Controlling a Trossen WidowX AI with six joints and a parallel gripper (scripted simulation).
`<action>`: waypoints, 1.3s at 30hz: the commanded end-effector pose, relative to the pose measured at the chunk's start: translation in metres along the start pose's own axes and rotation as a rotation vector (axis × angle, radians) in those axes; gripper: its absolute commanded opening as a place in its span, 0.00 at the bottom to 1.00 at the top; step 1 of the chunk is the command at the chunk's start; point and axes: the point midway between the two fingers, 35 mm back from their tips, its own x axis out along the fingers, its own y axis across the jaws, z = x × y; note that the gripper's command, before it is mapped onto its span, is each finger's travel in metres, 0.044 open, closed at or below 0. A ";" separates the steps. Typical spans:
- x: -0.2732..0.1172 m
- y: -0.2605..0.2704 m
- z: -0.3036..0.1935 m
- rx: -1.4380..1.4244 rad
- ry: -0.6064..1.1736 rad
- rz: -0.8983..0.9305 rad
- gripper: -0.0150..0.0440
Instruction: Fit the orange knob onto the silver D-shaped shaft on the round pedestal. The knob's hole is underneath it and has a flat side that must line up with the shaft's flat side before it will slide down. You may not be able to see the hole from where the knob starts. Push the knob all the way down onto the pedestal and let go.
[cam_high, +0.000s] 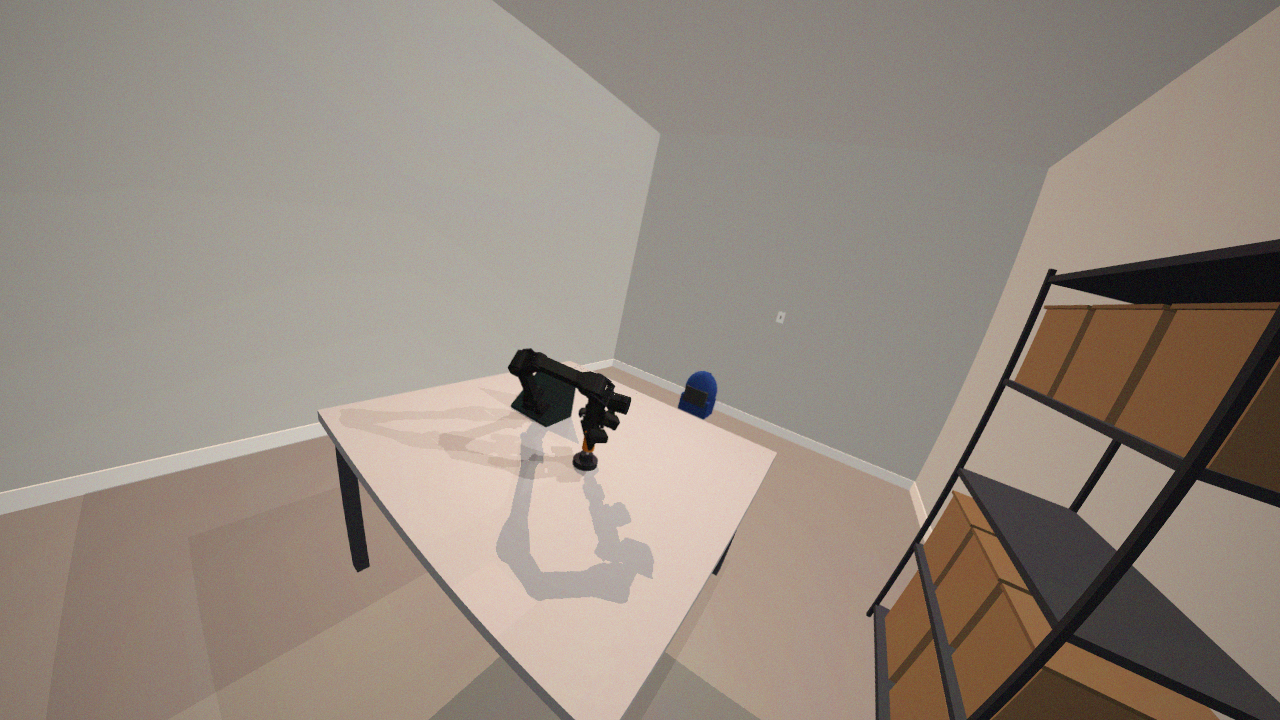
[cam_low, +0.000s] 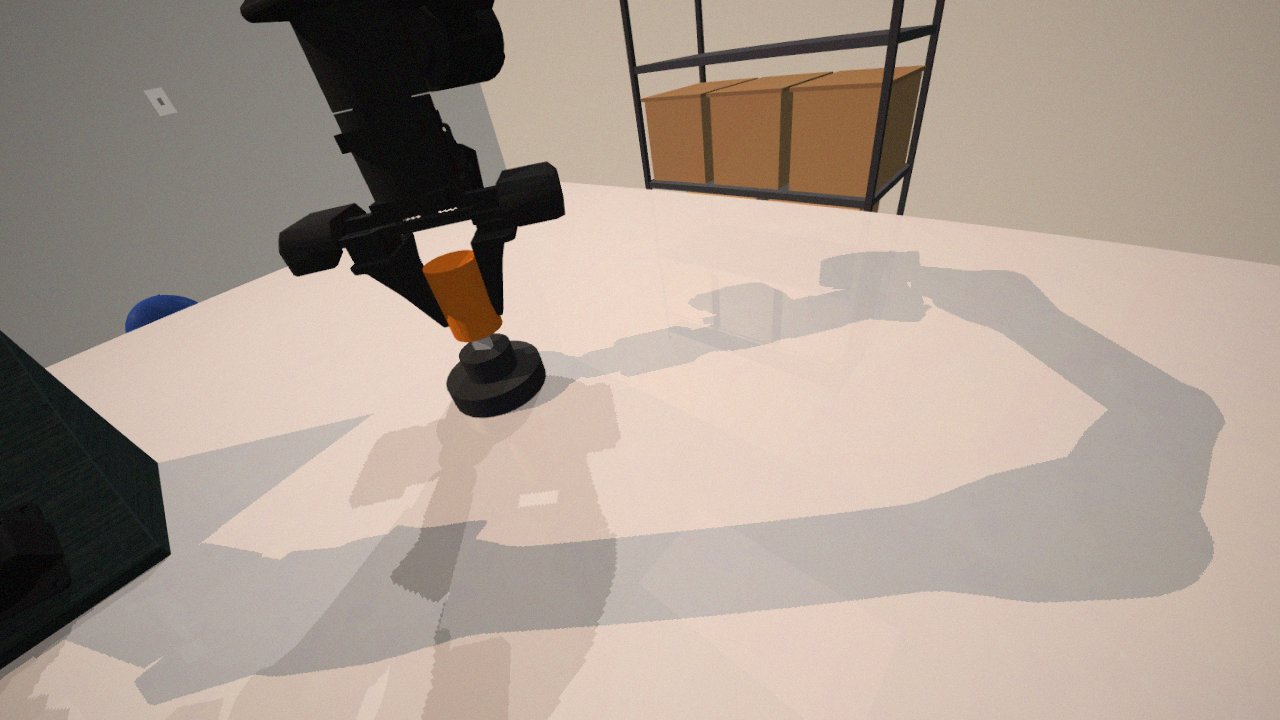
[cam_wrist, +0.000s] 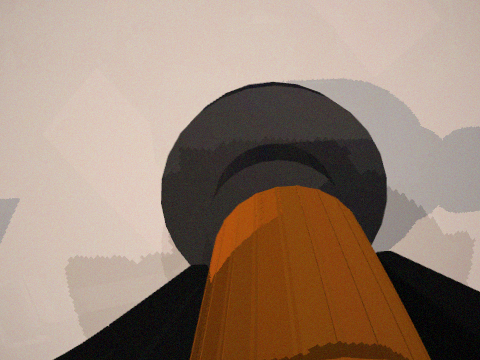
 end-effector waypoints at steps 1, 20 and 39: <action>-0.001 0.001 0.000 0.006 -0.003 -0.004 0.25; 0.000 0.002 0.000 0.006 -0.003 -0.004 0.25; -0.001 0.001 0.001 0.216 -0.004 -0.004 0.25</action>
